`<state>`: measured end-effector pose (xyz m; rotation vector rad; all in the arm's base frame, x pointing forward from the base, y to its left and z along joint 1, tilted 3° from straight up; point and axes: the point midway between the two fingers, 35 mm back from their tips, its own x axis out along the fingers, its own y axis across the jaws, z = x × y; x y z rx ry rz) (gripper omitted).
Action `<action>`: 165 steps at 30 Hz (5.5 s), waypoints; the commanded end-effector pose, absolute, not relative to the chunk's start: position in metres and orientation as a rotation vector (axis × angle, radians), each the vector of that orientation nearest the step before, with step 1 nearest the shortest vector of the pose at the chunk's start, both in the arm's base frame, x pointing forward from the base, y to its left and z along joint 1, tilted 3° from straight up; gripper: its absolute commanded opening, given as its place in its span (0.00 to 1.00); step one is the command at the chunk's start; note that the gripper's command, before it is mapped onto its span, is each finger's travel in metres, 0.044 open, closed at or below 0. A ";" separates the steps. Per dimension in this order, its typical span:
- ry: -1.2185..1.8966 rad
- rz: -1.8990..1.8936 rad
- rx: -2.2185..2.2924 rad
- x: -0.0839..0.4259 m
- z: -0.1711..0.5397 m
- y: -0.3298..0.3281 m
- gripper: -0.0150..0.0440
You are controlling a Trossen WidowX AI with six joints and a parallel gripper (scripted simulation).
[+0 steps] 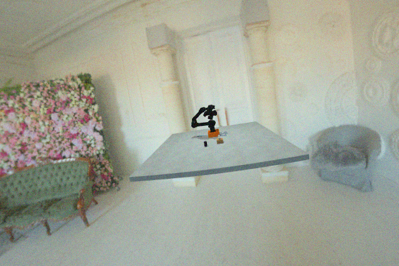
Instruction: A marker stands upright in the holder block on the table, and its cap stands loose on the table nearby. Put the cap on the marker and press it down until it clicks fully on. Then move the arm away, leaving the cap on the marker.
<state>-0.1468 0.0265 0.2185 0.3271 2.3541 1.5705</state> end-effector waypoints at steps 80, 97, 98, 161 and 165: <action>1.403 -0.614 0.584 0.360 0.060 -0.021 0.68; 1.403 -0.614 0.584 0.363 0.033 -0.022 0.68; 1.403 -0.614 0.584 0.363 0.031 -0.022 0.68; 1.406 -0.611 0.588 0.344 0.086 0.028 0.25; 1.408 -0.611 0.589 0.338 0.090 0.042 0.25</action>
